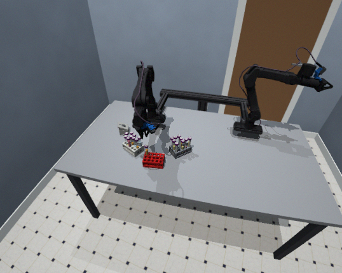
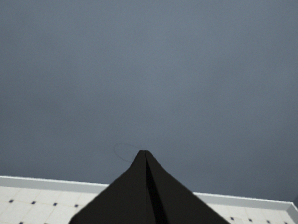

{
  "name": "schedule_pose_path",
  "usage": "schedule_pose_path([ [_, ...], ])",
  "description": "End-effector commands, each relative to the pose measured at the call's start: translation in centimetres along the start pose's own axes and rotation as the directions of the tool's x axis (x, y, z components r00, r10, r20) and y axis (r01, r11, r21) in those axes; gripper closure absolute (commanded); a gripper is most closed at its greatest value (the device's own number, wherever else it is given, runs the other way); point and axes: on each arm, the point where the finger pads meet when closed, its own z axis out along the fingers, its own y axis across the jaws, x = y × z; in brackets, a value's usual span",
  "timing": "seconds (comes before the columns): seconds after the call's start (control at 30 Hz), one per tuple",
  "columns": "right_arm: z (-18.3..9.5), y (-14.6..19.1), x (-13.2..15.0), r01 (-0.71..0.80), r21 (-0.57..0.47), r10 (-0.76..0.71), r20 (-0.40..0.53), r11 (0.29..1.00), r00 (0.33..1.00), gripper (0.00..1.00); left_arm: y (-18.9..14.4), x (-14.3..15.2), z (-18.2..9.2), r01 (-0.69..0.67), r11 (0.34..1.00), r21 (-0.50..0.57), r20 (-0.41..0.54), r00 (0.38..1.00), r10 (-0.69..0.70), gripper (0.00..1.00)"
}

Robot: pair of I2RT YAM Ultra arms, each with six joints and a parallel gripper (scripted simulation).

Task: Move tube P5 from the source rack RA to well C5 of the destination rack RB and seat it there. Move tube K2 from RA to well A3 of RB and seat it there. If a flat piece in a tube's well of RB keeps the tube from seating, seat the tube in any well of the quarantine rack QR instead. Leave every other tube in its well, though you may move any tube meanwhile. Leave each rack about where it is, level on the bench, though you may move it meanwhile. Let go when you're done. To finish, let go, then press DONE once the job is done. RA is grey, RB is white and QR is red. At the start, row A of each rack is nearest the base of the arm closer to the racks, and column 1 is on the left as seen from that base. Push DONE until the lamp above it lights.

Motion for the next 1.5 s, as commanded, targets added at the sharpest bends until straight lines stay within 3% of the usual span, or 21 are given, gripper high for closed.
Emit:
schedule_pose_path([
  [0.0,-2.1,-0.3,0.3,-0.008,0.004,0.008,0.017,1.000,1.000,0.70,0.2,-2.6,-1.1,-0.006,1.000,-0.001,0.059,0.998,0.006,1.00],
  [0.07,-1.1,0.1,0.3,-0.002,-0.006,0.002,-0.003,1.000,1.000,0.70,0.2,-2.6,-1.1,-0.006,1.000,-0.001,0.059,0.998,0.006,1.00],
  [0.1,-1.0,1.3,0.7,-0.033,-0.020,0.033,-0.012,0.999,0.999,1.00,0.2,-2.6,-1.1,-0.006,1.000,-0.001,0.059,0.998,0.006,1.00],
  [0.17,-1.0,1.3,0.7,-0.033,-0.020,0.033,-0.012,0.999,0.999,1.00,0.2,-2.6,-1.1,-0.006,1.000,-0.001,0.059,0.998,0.006,1.00],
  [0.43,-0.1,3.3,0.1,-0.295,-0.007,0.295,0.007,0.955,0.955,1.00,0.2,-2.6,-1.1,-0.006,1.000,-0.001,0.059,0.998,0.006,1.00],
  [0.67,0.7,5.3,0.2,-0.508,-0.002,0.508,0.004,0.861,0.861,1.00,0.2,-2.6,-1.1,-0.006,1.000,-0.001,0.059,0.998,0.006,1.00],
  [0.73,0.7,5.3,0.2,-0.508,-0.002,0.508,0.004,0.861,0.861,1.00,0.2,-2.6,-1.1,-0.006,1.000,-0.001,0.059,0.998,0.006,1.00],
  [0.93,1.3,7.2,0.3,-0.669,-0.002,0.669,0.004,0.743,0.743,1.00,0.2,-2.6,-1.1,-0.006,1.000,-0.001,0.059,0.998,0.006,1.00],
  [1.07,1.7,8.3,0.4,-0.676,-0.002,0.676,0.004,0.737,0.737,1.00,0.2,-2.6,-1.1,-0.006,1.000,-0.001,0.059,0.998,0.006,1.00],
  [1.47,1.2,7.3,-0.2,-0.688,-0.007,0.688,0.025,0.726,0.725,1.00,0.2,-2.6,-1.1,-0.006,1.000,-0.001,0.059,0.998,0.006,1.00],
])
